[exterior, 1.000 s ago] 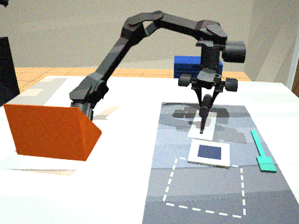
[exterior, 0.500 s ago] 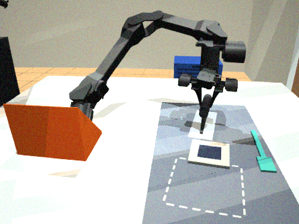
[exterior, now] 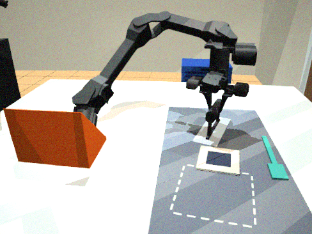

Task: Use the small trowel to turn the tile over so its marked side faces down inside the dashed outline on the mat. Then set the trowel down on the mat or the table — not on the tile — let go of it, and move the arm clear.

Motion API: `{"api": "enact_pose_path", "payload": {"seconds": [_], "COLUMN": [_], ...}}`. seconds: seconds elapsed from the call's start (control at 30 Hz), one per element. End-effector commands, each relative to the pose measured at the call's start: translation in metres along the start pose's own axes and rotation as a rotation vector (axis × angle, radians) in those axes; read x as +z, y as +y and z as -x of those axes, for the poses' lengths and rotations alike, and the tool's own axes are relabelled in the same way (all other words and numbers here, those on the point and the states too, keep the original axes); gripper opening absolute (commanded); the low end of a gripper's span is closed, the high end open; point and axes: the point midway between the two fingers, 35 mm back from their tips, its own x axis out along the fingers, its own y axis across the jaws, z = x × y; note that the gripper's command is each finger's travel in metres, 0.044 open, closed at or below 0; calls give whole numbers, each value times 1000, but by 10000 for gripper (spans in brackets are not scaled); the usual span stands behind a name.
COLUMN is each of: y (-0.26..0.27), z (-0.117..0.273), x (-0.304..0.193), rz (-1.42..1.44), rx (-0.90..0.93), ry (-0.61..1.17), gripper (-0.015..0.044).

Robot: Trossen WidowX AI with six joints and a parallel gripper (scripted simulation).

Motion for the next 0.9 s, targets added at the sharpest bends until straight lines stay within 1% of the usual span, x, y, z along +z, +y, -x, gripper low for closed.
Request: {"api": "enact_pose_path", "payload": {"seconds": [0.0, 0.17, 0.2, 0.8, 0.87], "y": [-2, -2, -2, -2, -1], "z": [-2, -2, -2, -2, 5], "x": [0, 0, 0, 0, 0], "rz": [-26, -26, -26, -26, -26], "rx": [-8, -8, -8, -8, -8], "ry": [2, 2, 2, 2, 1], "gripper": [130, 261, 270, 270, 270]}}
